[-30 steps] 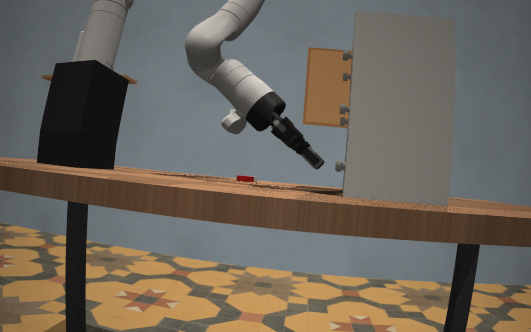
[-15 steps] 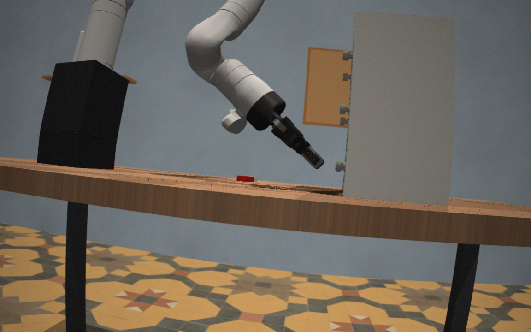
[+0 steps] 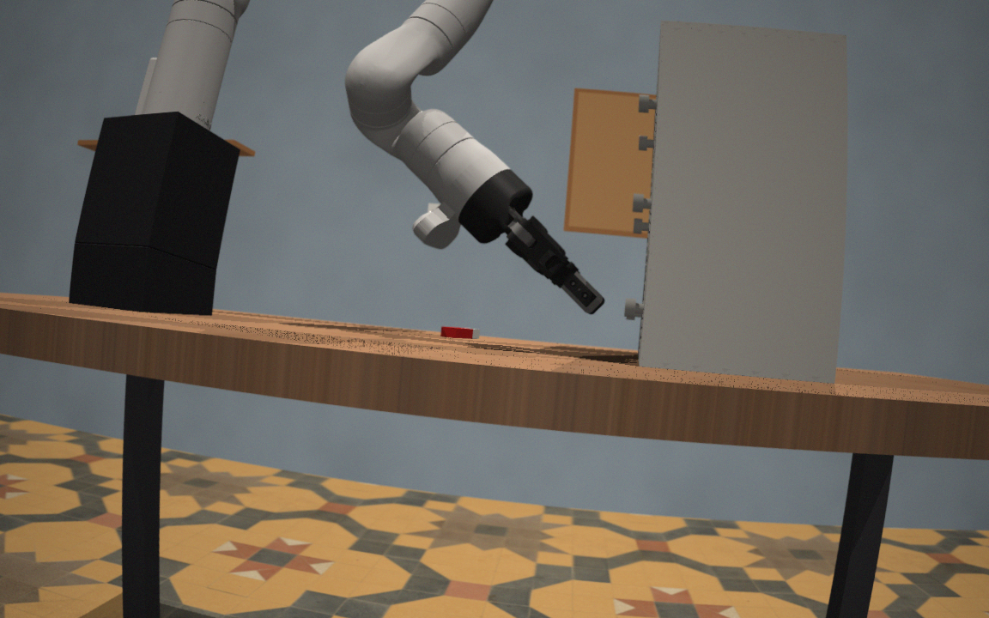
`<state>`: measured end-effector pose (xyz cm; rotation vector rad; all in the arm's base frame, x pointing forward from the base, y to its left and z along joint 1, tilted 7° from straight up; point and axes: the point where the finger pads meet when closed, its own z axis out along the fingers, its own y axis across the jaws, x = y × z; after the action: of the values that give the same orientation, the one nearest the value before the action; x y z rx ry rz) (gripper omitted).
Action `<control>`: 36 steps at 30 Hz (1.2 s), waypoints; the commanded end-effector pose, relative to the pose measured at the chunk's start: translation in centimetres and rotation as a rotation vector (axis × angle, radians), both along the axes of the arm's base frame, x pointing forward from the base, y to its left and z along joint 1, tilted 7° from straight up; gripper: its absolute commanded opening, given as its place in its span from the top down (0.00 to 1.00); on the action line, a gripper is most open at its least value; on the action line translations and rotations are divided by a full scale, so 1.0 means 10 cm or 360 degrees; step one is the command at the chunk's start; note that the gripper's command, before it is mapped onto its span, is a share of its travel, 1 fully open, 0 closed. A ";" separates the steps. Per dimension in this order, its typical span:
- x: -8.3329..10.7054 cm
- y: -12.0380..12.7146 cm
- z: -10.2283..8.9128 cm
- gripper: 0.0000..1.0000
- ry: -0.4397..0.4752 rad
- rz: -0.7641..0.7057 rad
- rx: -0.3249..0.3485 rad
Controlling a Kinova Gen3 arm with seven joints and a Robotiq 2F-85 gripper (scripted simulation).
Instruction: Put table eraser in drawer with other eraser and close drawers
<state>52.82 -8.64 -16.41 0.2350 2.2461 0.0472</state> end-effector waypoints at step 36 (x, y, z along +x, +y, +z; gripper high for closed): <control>0.31 -0.05 0.01 0.67 -0.0003 0.0000 0.0000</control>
<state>55.39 -9.09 -16.56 0.2361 2.2513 0.0464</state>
